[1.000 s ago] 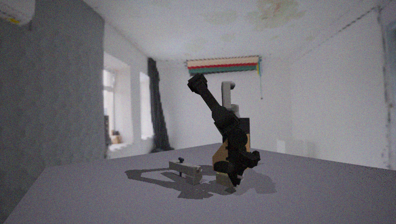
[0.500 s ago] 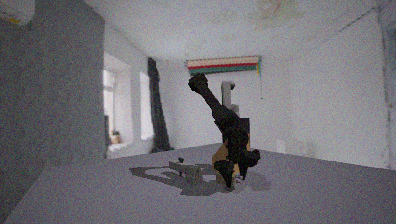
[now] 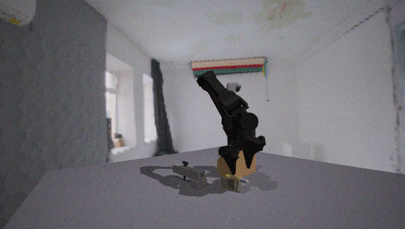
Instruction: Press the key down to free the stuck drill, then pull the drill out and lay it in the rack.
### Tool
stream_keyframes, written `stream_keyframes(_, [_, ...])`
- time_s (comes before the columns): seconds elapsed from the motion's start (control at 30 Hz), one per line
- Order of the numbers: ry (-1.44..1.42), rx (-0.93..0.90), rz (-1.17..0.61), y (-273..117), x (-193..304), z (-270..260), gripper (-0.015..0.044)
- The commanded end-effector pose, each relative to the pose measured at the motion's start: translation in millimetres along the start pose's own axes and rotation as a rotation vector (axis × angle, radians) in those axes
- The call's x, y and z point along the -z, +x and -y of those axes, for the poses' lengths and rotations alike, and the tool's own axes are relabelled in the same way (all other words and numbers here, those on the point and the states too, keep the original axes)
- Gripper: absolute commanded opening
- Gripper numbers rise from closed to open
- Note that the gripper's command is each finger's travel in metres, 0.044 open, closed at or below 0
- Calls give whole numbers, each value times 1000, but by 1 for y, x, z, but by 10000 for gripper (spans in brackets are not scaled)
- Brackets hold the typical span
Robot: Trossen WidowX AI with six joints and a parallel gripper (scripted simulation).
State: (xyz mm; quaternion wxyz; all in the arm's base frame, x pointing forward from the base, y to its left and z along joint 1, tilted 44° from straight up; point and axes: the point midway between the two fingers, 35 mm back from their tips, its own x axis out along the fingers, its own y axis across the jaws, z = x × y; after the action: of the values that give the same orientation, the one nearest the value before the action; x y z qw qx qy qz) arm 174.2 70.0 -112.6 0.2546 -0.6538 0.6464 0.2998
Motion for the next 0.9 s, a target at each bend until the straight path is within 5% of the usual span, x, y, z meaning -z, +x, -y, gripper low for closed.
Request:
stream_keyframes(0.0, [11,5,13,-15,-4,5,440])
stream_keyframes(0.1, [72,7,20,-10,-6,6,440])
stream_keyframes(0.37, [906,-34,240,-55,-60,51,440])
stream_keyframes(0.57, [1500,-183,398,-98,-95,82,440])
stream_keyframes(0.87, [2017,-426,506,-143,-123,107,440])
